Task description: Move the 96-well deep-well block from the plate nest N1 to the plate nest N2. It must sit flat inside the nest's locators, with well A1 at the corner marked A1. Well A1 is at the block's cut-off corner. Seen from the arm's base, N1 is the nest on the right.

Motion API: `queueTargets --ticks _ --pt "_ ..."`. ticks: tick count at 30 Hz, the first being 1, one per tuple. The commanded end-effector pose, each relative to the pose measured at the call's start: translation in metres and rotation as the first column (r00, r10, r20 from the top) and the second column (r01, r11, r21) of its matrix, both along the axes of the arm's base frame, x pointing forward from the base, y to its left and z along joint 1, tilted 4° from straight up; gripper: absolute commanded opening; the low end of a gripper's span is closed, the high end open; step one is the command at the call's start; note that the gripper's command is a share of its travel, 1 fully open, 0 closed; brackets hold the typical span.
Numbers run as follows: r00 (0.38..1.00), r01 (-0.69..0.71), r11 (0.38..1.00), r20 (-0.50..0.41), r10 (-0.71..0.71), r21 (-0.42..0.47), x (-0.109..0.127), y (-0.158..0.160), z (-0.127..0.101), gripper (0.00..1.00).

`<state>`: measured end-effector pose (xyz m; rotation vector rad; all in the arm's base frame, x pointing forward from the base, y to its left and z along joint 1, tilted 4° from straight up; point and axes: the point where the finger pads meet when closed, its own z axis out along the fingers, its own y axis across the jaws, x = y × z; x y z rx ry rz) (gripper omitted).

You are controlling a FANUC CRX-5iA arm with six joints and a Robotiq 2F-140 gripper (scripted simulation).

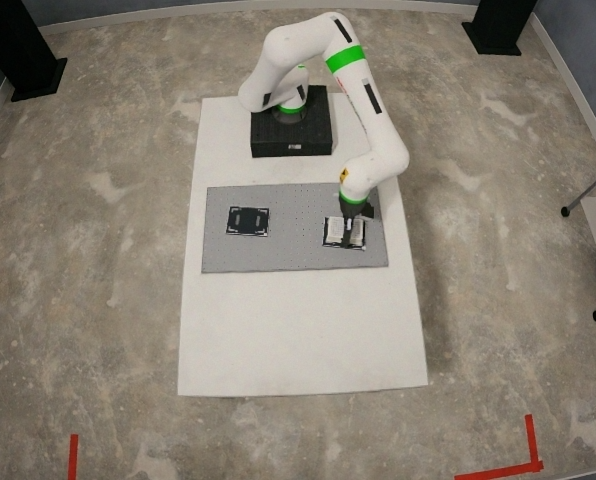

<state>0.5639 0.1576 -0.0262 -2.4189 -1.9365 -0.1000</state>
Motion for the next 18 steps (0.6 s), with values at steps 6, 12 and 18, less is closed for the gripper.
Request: queueTargets --ticks 6,12,18 --pt "1.000 0.000 1.000 0.002 0.000 0.000 0.0007 0.0001 0.0010 1.00" --pt "1.000 0.000 1.000 0.002 0.000 0.000 0.0007 0.0001 0.0010 1.00" --pt "1.000 0.000 1.000 0.002 0.000 0.000 0.0006 -0.0003 0.0062 1.00"
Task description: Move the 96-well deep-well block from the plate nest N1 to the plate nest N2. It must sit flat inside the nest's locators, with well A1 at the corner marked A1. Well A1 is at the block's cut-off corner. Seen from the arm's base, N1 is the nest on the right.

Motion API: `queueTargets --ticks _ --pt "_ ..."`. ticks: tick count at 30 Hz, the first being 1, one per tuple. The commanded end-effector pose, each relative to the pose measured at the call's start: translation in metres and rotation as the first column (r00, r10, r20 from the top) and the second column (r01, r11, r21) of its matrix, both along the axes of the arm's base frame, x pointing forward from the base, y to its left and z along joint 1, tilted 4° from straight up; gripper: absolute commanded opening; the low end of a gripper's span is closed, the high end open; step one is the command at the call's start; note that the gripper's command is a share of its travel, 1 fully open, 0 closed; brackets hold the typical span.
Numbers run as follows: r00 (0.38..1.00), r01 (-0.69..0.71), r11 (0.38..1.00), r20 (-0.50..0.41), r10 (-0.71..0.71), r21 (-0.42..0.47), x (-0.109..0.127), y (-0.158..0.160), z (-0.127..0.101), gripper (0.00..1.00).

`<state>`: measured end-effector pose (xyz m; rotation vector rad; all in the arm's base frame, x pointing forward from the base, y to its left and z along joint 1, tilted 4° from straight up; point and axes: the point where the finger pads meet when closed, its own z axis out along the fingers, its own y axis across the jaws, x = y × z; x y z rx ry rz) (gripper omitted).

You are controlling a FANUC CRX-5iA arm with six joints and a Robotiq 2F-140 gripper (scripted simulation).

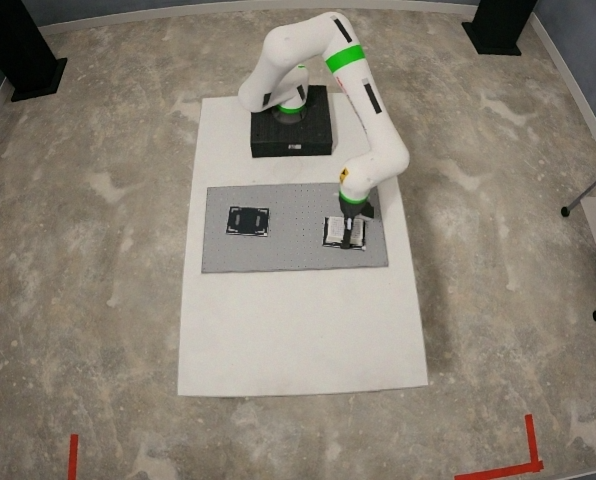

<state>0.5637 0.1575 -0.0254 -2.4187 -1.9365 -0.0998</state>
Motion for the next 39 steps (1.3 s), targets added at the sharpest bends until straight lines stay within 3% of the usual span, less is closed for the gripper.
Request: queueTargets --ticks 1,26,39 --pt "1.000 0.000 1.000 0.002 0.000 0.000 0.001 0.000 0.008 1.00" --pt "1.000 0.000 1.000 0.002 0.000 0.000 -0.001 -0.005 0.069 1.00" --pt "1.000 0.000 1.000 0.002 0.000 0.000 -0.001 -0.006 0.078 1.00"
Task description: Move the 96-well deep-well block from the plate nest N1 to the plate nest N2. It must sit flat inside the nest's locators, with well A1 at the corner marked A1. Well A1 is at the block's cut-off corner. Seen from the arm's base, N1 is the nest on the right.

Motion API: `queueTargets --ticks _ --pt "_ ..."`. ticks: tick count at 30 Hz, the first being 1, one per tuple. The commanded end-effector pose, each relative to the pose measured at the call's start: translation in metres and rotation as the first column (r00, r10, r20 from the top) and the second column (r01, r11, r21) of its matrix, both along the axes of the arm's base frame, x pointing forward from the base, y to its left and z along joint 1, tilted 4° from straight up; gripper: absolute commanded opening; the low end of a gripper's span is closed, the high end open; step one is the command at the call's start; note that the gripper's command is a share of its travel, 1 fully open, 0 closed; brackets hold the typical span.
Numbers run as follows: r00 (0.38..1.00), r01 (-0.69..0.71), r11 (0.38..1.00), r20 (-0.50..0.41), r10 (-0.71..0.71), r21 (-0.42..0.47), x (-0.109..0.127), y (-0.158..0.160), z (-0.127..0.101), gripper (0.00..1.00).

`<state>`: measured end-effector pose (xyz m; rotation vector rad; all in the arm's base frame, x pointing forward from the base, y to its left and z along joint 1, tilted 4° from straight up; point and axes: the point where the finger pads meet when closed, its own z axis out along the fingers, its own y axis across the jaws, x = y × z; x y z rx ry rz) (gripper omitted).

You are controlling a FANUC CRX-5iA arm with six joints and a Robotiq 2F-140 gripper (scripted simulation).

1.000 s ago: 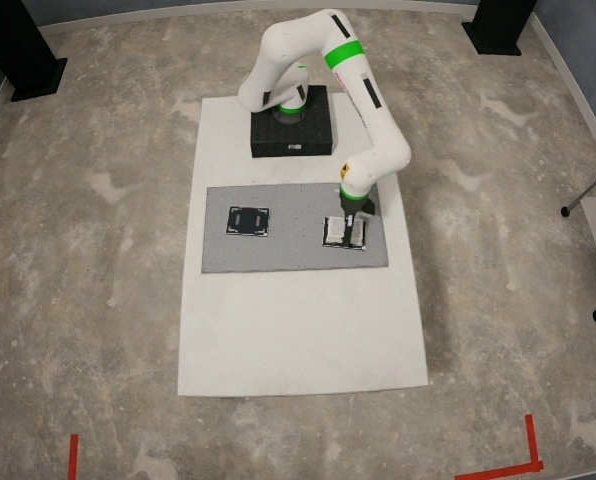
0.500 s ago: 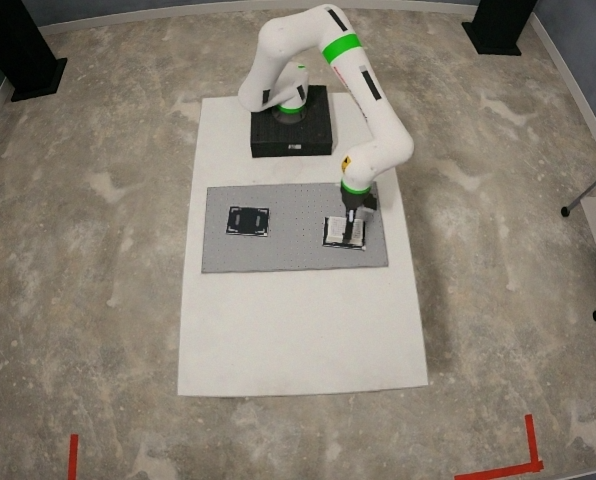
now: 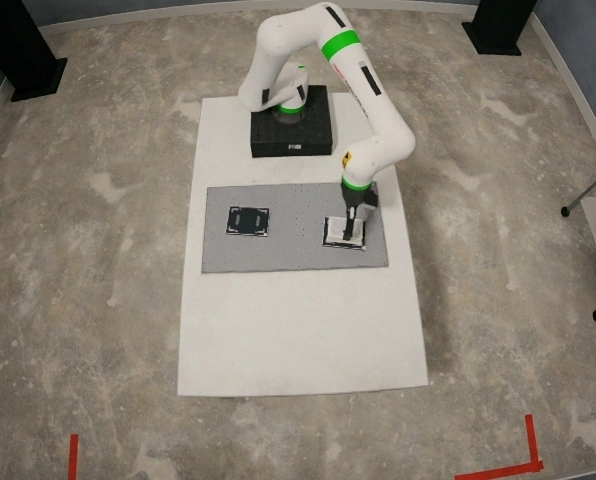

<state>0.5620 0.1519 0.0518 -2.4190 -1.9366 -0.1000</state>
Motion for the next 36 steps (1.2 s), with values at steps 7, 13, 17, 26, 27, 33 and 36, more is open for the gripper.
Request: queueTargets --ticks 7,13,17,26,27,33,36 --pt "1.000 0.000 1.000 0.002 0.000 0.000 0.001 0.000 0.001 1.00" --pt "1.000 0.000 1.000 0.002 0.000 0.000 -0.001 -0.006 0.001 1.00" --pt "1.000 0.000 1.000 0.002 0.000 0.000 -0.004 -0.019 0.000 1.00" --pt "1.000 0.000 1.000 0.002 0.000 0.000 -0.010 -0.042 -0.002 1.00" --pt "1.000 0.000 1.000 0.002 0.000 0.000 -0.011 -0.045 -0.003 1.00" --pt "1.000 0.000 1.000 0.002 0.000 0.000 -0.016 -0.064 -0.004 1.00" --pt "1.000 0.000 1.000 0.002 0.000 0.000 -0.018 -0.074 -0.005 1.00"
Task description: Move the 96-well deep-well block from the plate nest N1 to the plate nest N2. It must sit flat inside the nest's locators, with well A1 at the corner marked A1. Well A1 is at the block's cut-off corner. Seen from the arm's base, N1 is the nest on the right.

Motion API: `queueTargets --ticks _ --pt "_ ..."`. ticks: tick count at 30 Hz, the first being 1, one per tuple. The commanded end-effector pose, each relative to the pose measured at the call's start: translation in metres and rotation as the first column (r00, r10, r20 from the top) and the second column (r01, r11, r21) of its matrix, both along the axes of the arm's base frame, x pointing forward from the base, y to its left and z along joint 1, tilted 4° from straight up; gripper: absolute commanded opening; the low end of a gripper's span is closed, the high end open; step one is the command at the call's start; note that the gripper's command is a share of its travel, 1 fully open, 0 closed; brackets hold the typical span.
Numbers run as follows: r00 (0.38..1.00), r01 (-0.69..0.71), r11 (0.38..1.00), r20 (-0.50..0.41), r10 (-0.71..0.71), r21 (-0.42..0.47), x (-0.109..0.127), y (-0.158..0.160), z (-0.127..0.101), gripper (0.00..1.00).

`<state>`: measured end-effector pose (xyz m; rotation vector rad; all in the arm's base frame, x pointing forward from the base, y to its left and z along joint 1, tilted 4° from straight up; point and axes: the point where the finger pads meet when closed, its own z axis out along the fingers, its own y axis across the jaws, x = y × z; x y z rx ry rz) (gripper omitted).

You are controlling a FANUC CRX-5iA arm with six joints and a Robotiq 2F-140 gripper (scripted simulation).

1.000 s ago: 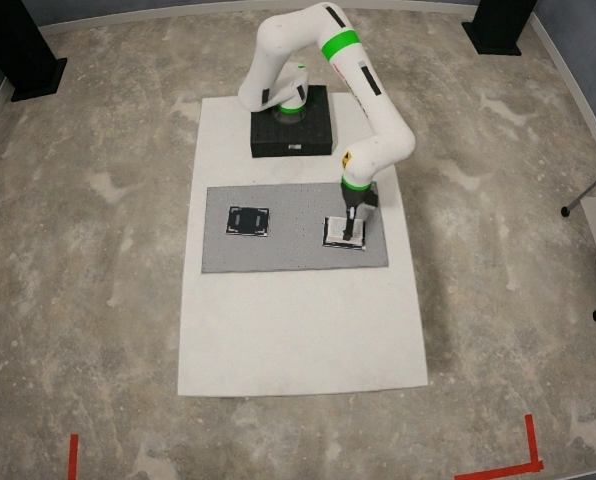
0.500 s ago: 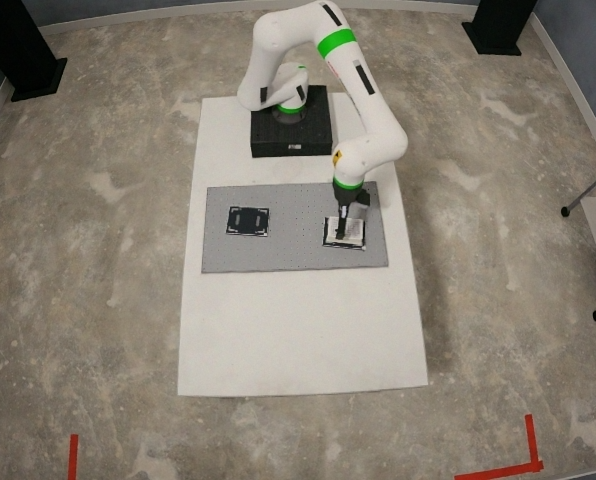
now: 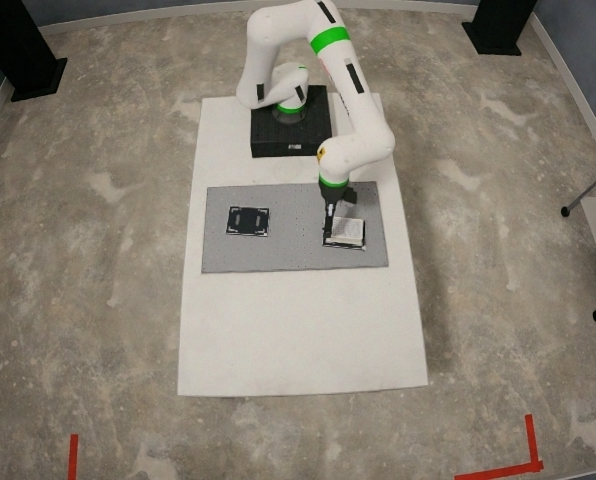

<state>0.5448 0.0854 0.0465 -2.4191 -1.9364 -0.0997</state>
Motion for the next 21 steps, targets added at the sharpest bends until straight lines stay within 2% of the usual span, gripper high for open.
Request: queueTargets --ticks 1,15,21 --pt "1.000 0.000 1.000 0.002 0.000 0.000 -0.002 -0.011 0.000 1.00" --pt "1.000 0.000 1.000 0.002 0.000 0.000 -0.012 -0.049 -0.003 1.00" --pt "1.000 0.000 1.000 0.002 0.000 0.000 -0.012 -0.049 -0.003 1.00"
